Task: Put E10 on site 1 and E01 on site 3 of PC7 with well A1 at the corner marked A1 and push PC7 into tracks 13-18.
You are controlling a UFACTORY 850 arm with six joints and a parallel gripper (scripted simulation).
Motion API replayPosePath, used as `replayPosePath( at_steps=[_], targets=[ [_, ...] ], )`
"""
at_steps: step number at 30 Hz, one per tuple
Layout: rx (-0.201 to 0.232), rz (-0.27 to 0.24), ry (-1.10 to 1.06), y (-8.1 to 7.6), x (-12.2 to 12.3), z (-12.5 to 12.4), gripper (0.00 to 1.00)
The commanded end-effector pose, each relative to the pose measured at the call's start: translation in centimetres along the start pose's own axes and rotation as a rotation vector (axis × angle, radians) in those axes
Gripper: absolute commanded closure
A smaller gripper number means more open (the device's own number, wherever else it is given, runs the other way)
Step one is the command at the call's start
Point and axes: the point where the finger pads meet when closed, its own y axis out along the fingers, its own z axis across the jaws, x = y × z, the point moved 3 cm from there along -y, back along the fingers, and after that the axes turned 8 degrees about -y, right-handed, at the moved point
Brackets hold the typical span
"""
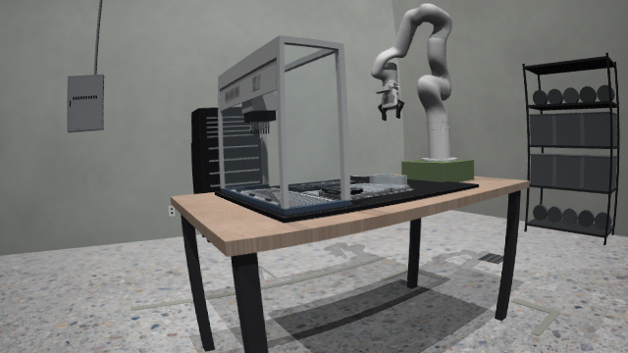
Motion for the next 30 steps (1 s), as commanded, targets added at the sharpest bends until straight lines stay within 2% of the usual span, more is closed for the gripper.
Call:
replayPosePath(
  at_steps=[1,17,30],
  targets=[
    [0.001,0.000,0.000,0.0,0.0,0.1,0.00],
    [0.001,0.000,0.000,0.0,0.0,0.1,0.00],
    [-0.041,-0.053,-0.202,0.8,-4.8,4.2,0.00]
  ],
)
